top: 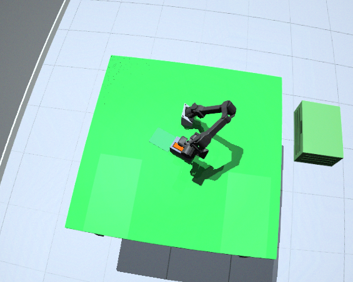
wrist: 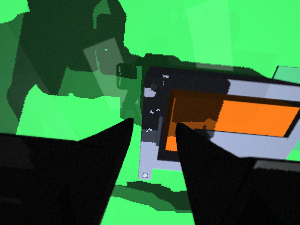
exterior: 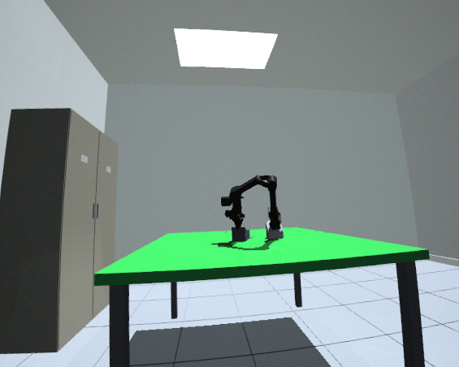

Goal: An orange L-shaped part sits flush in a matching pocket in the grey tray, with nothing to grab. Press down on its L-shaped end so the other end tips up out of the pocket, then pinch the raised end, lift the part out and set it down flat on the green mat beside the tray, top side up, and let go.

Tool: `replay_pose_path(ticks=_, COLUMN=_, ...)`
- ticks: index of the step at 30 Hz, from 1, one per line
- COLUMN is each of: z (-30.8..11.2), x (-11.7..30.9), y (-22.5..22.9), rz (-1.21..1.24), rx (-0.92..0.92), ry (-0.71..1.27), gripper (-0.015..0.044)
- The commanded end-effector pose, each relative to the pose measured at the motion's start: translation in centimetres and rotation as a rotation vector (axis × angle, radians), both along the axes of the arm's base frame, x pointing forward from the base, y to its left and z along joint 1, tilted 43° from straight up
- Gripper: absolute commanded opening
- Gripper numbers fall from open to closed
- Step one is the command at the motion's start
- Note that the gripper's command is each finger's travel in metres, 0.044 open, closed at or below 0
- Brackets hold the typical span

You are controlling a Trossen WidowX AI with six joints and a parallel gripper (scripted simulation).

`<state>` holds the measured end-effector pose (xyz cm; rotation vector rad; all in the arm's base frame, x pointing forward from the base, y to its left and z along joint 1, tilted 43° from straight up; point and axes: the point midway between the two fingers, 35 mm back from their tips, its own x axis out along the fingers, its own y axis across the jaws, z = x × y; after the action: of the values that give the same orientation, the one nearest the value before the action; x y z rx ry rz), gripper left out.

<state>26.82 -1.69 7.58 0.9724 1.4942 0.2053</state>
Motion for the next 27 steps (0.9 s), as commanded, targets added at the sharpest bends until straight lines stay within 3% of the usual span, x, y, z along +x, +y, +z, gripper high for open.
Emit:
replay_pose_path(ticks=1, z=-0.3, x=0.1, y=0.2, rz=-0.013, rx=0.004, ry=-0.005, gripper=0.0180)
replay_pose_path(ticks=27, z=-2.9, x=0.6, y=2.6, rz=-0.013, rx=0.005, ry=-0.006, gripper=0.0180)
